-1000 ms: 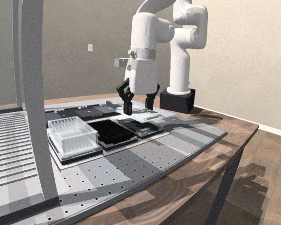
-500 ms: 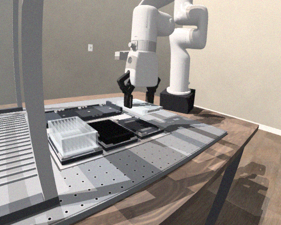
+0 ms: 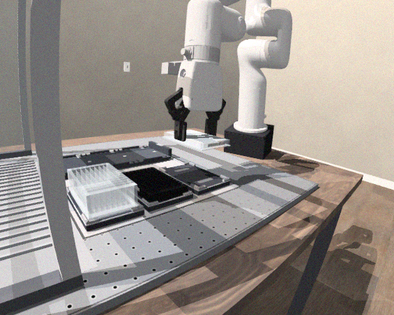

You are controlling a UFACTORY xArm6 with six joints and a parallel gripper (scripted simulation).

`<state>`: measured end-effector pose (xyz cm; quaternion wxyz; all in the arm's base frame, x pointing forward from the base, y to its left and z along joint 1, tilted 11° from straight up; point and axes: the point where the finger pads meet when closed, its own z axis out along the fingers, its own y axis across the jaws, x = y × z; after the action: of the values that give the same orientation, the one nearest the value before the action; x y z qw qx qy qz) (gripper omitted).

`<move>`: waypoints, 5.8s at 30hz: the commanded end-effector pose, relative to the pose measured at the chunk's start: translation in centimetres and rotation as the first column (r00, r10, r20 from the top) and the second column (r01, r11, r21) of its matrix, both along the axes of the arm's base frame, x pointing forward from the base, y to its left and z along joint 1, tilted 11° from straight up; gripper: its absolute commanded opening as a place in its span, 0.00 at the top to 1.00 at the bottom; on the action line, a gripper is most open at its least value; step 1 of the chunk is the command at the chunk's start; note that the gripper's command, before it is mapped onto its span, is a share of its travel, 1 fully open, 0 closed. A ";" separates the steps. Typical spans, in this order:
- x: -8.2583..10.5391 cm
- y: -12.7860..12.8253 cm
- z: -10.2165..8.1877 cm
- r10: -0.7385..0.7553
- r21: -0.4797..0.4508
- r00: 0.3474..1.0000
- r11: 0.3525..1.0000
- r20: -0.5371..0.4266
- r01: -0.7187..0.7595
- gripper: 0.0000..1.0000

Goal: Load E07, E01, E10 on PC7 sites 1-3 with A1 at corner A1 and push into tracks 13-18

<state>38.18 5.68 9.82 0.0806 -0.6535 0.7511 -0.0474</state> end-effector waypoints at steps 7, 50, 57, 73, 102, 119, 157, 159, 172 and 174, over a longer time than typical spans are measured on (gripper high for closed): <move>-0.2 0.0 1.9 0.000 0.000 1.000 1.000 0.003 0.000 1.00; 5.0 -7.2 4.2 0.556 -0.111 0.831 0.826 -0.009 -0.553 1.00; 7.1 -10.0 4.5 0.729 -0.150 0.684 0.673 -0.031 -0.725 1.00; 11.3 -15.5 5.1 0.951 -0.205 0.293 0.268 -0.098 -0.941 1.00; 18.1 -24.3 6.1 0.989 -0.221 0.034 0.001 -0.147 -0.975 1.00; 18.1 -24.3 6.1 0.925 -0.220 -0.312 -0.357 -0.215 -0.908 1.00; 18.1 -24.3 6.1 0.082 -0.079 -0.929 -0.995 -0.361 -0.057 1.00; 18.1 -24.3 6.1 0.016 -0.066 -0.931 -0.998 -0.364 0.009 1.00; 18.1 -24.3 6.1 0.010 -0.065 -0.931 -0.998 -0.364 0.015 1.00; 18.1 -24.3 6.1 0.010 -0.065 -0.931 -0.998 -0.364 0.015 1.00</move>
<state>56.17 -18.61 15.67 0.0475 0.7507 0.6539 0.0805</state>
